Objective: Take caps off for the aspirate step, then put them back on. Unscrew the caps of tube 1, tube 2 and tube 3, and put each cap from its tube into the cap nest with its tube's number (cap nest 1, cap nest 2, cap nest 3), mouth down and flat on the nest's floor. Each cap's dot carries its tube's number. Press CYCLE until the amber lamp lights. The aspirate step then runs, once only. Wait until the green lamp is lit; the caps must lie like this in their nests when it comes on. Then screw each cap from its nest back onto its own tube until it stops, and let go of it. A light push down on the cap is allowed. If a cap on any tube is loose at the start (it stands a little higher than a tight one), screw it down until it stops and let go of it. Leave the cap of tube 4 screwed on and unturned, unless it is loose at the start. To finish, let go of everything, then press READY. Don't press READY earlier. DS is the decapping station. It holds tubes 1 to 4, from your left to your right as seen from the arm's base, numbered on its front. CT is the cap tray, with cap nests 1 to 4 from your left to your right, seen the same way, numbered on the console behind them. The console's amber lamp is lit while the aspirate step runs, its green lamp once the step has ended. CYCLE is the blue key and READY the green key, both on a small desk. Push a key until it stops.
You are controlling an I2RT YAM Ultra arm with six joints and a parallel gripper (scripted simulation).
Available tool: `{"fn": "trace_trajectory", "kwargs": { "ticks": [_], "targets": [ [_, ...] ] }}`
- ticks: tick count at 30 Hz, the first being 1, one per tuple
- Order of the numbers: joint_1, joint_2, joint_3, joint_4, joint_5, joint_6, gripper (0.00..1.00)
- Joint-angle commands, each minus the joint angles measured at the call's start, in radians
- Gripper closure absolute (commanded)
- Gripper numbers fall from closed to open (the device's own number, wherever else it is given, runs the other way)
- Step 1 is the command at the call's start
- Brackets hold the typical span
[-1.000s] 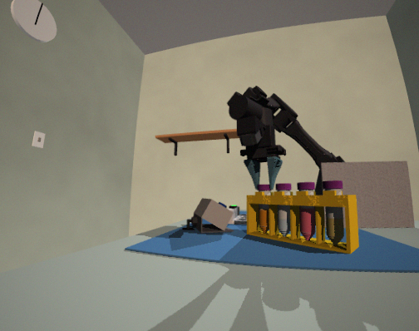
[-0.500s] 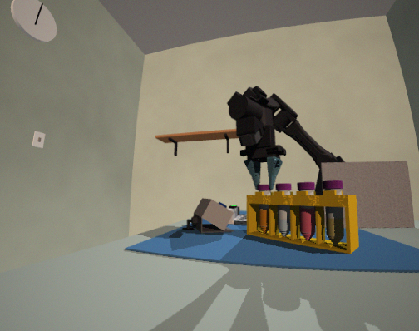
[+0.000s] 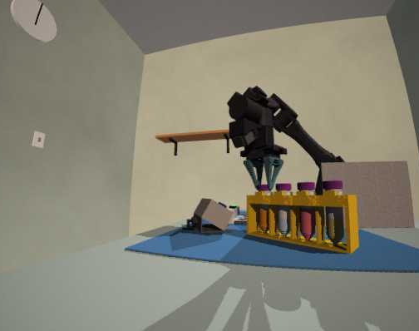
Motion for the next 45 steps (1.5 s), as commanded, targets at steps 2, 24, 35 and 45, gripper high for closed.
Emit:
{"fn": "trace_trajectory", "kwargs": {
  "ticks": [2,24,35,45],
  "targets": [
    [0.007,-0.01,0.003,0.002,0.0,0.135,1.0],
    [0.007,-0.01,0.003,0.002,0.0,0.264,0.51],
    [0.019,-0.013,0.029,-0.033,-0.007,0.275,0.51],
    [0.048,-0.015,0.108,-0.127,-0.025,0.302,0.51]
  ]
}}
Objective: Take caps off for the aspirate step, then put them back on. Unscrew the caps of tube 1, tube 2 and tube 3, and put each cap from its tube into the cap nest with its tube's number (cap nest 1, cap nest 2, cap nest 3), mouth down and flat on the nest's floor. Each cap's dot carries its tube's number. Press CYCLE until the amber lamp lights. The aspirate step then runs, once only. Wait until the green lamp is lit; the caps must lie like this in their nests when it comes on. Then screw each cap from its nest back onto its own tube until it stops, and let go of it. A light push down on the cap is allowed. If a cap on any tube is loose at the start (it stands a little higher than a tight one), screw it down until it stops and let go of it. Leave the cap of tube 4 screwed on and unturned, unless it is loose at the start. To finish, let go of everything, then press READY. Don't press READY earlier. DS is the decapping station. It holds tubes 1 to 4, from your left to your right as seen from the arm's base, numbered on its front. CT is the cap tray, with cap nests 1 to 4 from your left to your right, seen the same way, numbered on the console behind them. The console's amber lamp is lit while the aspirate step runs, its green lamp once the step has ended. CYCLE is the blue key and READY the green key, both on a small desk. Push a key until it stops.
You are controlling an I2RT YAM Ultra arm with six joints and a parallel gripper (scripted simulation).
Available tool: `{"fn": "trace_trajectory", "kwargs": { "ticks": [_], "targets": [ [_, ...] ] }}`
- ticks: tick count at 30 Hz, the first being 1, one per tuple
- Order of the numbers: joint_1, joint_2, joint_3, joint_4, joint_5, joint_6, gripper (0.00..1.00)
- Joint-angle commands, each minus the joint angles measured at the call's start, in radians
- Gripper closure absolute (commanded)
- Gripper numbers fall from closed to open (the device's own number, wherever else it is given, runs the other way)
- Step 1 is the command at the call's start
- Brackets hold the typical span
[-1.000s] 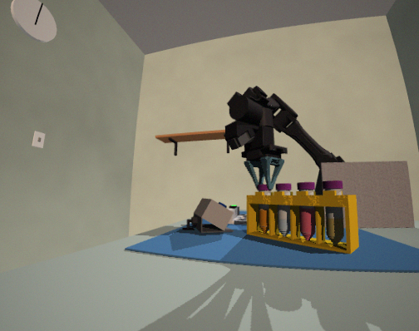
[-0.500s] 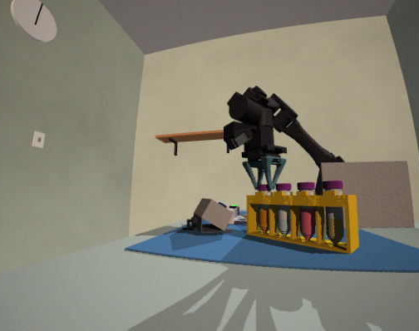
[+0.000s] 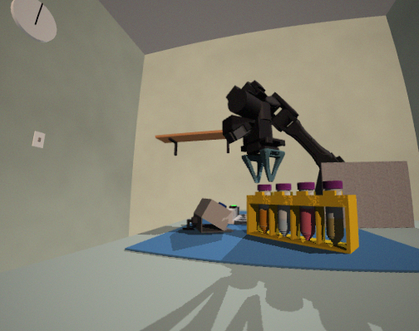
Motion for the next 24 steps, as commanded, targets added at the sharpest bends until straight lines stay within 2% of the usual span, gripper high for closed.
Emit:
{"fn": "trace_trajectory", "kwargs": {
  "ticks": [1,5,24],
  "targets": [
    [0.038,-0.015,0.047,-0.045,-0.008,0.015,0.51],
    [0.049,-0.013,0.083,-0.084,-0.015,0.026,0.51],
    [0.049,-0.013,0.083,-0.084,-0.015,0.026,0.51]
  ]
}}
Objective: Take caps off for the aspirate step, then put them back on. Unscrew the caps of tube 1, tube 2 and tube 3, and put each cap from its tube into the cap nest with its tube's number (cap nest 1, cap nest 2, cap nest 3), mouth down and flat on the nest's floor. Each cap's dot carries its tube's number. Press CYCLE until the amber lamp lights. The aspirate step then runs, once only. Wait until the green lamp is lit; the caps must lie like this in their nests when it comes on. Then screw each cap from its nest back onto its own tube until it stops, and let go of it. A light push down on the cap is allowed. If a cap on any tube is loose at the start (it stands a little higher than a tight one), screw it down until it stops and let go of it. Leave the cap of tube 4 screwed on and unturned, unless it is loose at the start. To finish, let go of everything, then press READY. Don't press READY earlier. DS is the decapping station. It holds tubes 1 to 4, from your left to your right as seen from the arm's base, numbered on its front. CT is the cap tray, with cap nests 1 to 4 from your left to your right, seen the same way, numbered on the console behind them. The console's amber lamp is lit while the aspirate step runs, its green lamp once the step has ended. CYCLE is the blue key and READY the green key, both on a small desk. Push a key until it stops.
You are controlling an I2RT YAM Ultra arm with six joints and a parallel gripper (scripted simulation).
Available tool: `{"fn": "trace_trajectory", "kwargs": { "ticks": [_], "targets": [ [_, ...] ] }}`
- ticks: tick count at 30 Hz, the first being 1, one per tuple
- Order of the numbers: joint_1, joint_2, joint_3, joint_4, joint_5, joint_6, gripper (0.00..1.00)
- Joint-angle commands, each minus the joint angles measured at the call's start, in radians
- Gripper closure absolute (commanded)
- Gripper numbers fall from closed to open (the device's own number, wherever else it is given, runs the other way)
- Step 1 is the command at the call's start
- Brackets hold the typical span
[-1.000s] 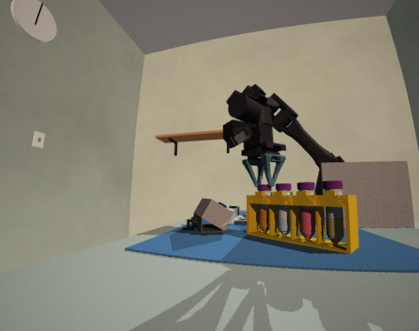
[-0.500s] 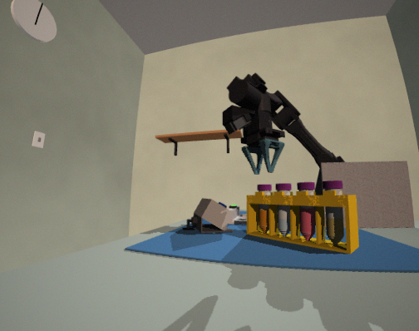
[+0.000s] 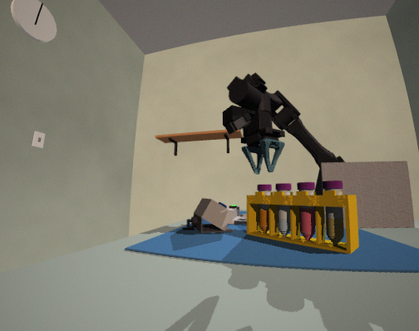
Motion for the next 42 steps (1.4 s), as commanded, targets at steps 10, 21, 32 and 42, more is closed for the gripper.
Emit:
{"fn": "trace_trajectory", "kwargs": {
  "ticks": [10,21,32,42],
  "targets": [
    [-0.047,-0.014,0.074,-0.035,0.039,0.273,1.0],
    [-0.184,0.005,0.176,-0.04,0.117,0.211,1.0],
    [-0.328,0.064,0.32,-0.022,0.186,0.048,1.0],
    [-0.328,0.064,0.32,-0.022,0.186,0.048,1.0]
  ]
}}
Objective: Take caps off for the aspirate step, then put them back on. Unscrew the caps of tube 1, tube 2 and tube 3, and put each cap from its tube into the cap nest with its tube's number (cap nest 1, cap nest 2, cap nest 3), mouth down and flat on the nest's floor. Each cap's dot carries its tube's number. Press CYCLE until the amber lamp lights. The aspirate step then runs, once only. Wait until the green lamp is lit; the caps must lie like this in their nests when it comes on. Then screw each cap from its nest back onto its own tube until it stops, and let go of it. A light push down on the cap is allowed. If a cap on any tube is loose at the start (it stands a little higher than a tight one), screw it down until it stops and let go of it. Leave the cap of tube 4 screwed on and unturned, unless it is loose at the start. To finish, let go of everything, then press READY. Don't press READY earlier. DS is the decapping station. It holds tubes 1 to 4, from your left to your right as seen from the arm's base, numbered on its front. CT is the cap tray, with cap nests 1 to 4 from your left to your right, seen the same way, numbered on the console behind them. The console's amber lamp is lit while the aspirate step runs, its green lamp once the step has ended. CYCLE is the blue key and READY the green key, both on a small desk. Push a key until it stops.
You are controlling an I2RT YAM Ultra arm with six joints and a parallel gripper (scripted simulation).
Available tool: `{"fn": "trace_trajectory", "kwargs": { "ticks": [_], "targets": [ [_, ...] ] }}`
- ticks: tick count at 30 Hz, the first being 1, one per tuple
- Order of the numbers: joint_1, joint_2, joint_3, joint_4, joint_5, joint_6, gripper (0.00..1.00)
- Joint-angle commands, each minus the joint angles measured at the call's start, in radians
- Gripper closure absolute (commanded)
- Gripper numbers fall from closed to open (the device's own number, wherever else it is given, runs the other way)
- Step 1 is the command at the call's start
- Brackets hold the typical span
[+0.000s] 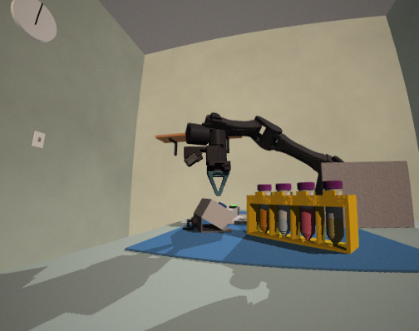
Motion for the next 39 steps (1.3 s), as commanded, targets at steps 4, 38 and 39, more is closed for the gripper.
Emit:
{"fn": "trace_trajectory", "kwargs": {
  "ticks": [4,38,39],
  "targets": [
    [0.032,-0.008,0.009,0.001,0.004,-0.006,1.0],
    [0.046,0.011,0.05,-0.033,-0.002,0.011,1.0],
    [0.047,0.012,0.053,-0.034,-0.003,0.012,1.0]
  ]
}}
